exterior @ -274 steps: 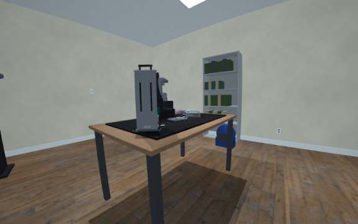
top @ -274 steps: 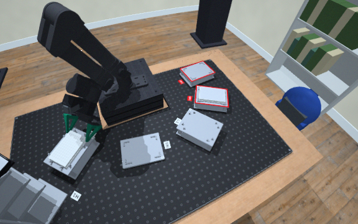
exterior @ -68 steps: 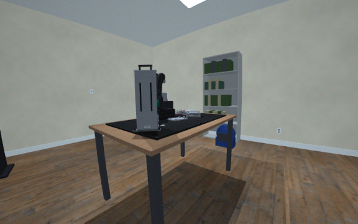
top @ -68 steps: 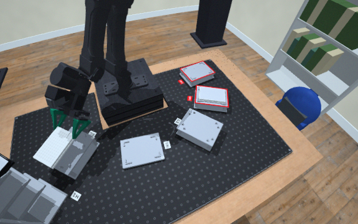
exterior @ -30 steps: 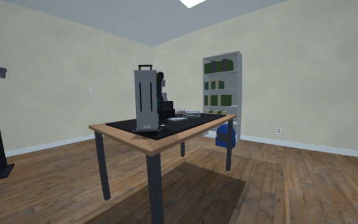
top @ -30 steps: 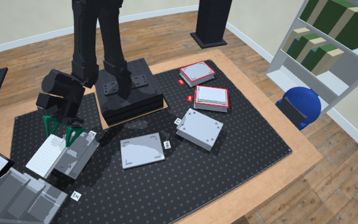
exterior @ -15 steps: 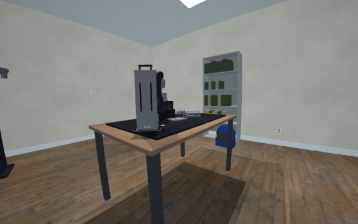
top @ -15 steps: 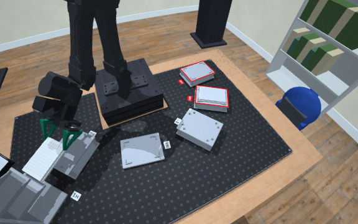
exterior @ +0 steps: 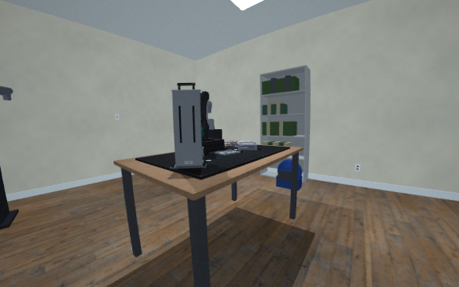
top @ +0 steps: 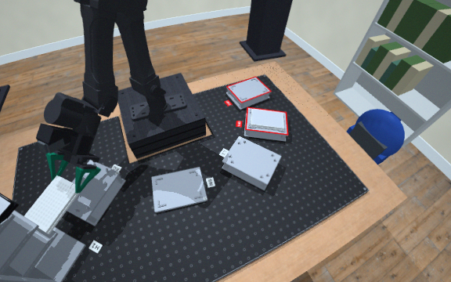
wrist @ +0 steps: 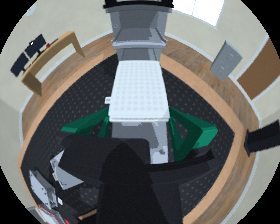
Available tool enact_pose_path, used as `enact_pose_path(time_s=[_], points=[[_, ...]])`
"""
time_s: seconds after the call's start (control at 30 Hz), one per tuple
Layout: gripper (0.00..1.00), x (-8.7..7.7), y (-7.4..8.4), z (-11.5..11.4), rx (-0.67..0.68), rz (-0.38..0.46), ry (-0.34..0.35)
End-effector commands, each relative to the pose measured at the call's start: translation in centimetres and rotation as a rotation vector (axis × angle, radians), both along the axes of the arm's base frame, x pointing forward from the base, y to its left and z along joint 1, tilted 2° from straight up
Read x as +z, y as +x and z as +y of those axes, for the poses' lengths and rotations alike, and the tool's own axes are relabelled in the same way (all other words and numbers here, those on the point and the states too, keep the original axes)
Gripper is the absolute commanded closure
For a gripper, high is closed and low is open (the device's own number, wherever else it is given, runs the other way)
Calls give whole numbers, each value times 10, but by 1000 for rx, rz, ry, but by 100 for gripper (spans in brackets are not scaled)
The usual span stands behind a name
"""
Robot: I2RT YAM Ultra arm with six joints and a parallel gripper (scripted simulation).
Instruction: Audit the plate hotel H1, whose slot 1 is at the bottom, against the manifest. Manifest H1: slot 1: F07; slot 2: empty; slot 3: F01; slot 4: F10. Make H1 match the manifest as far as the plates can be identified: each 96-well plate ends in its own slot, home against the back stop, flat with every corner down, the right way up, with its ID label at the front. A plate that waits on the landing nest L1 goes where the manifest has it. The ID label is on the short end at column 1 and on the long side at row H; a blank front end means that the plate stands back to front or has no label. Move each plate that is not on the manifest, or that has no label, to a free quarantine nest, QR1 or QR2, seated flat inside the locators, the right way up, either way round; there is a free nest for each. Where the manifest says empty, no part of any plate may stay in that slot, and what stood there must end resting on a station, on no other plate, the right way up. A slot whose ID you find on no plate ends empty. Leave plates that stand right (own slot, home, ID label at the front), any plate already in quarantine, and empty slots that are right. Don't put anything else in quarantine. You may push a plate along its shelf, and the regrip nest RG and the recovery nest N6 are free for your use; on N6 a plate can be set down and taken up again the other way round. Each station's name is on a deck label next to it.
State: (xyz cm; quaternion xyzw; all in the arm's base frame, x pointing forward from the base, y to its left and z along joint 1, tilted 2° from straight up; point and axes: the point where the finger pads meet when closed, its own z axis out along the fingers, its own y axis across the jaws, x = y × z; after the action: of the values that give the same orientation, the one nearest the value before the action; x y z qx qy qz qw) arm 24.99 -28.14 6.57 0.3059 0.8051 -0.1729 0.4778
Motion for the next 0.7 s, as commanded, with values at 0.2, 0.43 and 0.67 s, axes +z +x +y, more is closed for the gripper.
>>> enact_pose_path(time_s=[0.2, 0.43, 0.67], points=[[14, 9, 3, -5, -1, -23, -28], [14, 8, 4, -5, -1, -23, -28], [14, 7, 4, -5, -1, -23, -28]])
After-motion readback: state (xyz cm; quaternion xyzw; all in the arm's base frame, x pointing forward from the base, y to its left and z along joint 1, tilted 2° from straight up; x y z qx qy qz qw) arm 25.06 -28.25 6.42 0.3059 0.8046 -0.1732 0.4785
